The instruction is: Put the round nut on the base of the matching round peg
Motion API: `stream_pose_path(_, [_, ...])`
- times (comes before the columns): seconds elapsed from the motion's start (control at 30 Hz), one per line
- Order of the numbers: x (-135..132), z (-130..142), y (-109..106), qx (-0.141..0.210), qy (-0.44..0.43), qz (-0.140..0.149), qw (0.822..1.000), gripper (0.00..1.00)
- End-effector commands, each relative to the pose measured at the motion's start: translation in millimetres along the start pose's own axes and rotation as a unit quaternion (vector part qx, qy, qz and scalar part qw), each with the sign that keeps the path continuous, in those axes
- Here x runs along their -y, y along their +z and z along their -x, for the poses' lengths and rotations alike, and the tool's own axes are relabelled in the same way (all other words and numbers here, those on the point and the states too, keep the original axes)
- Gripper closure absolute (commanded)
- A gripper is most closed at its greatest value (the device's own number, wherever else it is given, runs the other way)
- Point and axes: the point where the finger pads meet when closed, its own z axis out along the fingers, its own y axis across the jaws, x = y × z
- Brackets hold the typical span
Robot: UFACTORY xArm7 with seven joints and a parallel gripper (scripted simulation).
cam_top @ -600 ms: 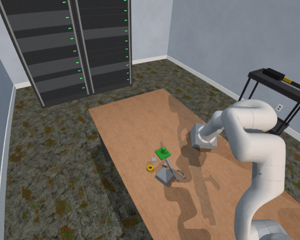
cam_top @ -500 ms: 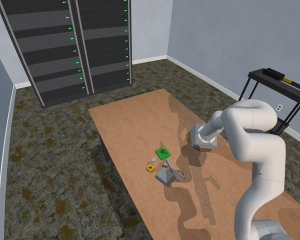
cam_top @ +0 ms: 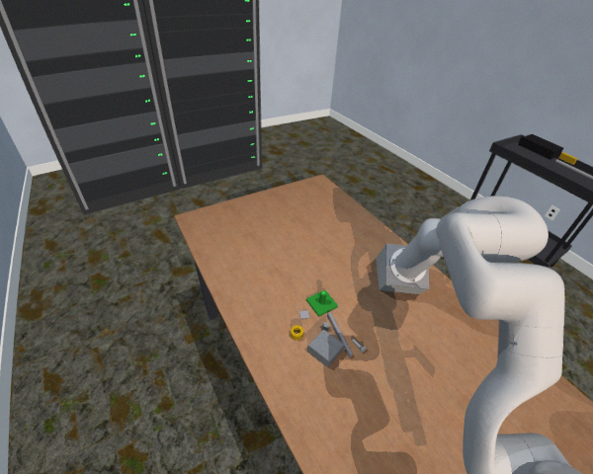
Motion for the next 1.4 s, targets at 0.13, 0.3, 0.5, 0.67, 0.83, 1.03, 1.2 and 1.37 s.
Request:
stream_pose_path(0.13, [10.4, 34.6, -0.1, 0.025, 0.032, -0.015, 0.999, 0.4])
stream_pose_path(0.3, [49.8, 123.2, -8.8, 0.117, 0.161, -0.066, 0.978, 0.4])
stream_pose_path(0.5, [83.2, 182.6, -27.7, 0.168, 0.256, -0.084, 0.948, 0.4])
stream_pose_path(0.67, [136.2, 249.5, -66.3, 0.23, 0.404, -0.097, 0.88, 0.4])
stream_pose_path(0.83, [190.0, 294.6, -108.8, 0.273, 0.533, -0.092, 0.796, 0.4])
stream_pose_path(1.03, [245.7, 327.2, -152.4, 0.307, 0.65, -0.081, 0.691, 0.4])
stream_pose_path(1.2, [300.0, 356.4, -196.0, 0.334, 0.749, -0.063, 0.569, 0.4])
stream_pose_path(1.37, [356.1, 386.1, -243.8, 0.353, 0.833, -0.041, 0.424, 0.4])
